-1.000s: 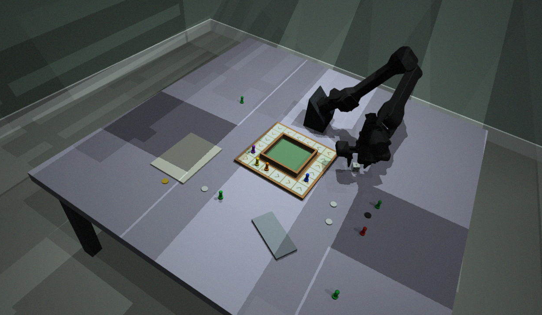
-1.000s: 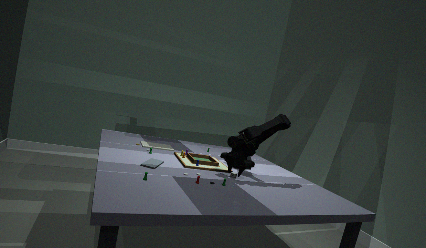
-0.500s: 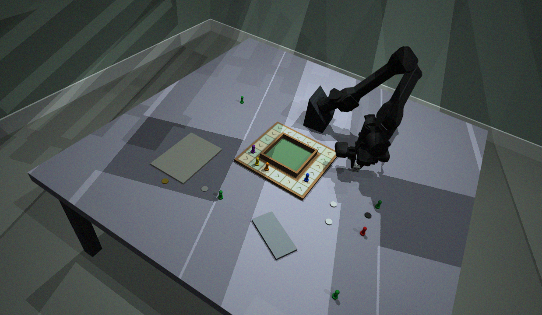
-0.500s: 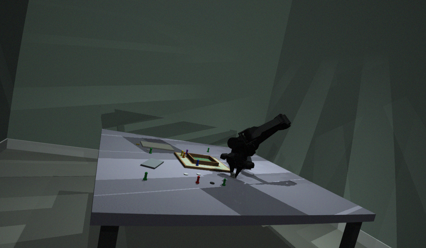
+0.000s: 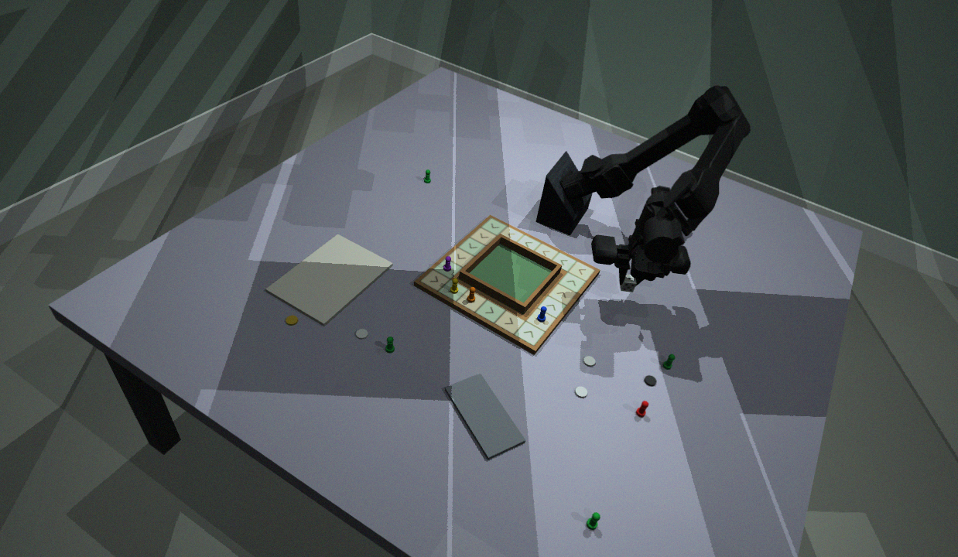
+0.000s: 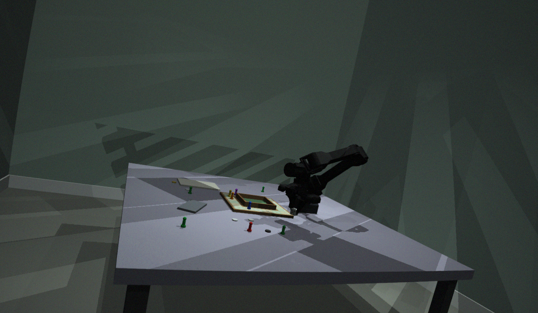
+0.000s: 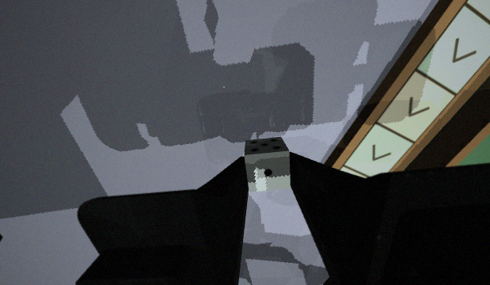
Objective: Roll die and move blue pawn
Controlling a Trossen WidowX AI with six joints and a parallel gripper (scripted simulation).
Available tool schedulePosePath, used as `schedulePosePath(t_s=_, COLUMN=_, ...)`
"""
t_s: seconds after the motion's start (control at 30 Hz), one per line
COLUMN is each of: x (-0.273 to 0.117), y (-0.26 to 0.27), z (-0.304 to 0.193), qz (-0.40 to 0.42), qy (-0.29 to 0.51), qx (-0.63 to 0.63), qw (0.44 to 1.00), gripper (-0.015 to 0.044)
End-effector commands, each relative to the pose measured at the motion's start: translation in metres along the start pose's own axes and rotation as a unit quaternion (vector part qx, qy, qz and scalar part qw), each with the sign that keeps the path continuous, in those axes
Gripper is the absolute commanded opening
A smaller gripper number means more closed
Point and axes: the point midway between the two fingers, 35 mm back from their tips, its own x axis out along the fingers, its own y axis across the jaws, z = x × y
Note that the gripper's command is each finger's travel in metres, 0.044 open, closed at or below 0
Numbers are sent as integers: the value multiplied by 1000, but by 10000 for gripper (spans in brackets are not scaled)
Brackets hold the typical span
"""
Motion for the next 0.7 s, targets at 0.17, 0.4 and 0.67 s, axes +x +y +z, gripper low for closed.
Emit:
schedulePosePath(t_s=0.17, x=-41, y=-4, z=-2, qz=1, qy=2, qx=0, qw=1000, gripper=0)
schedulePosePath(t_s=0.4, x=-72, y=-2, z=-8, qz=8, qy=-1, qx=1, qw=1000, gripper=0)
schedulePosePath(t_s=0.67, x=-82, y=-5, z=-7, qz=10, qy=-3, qx=28, qw=1000, gripper=0)
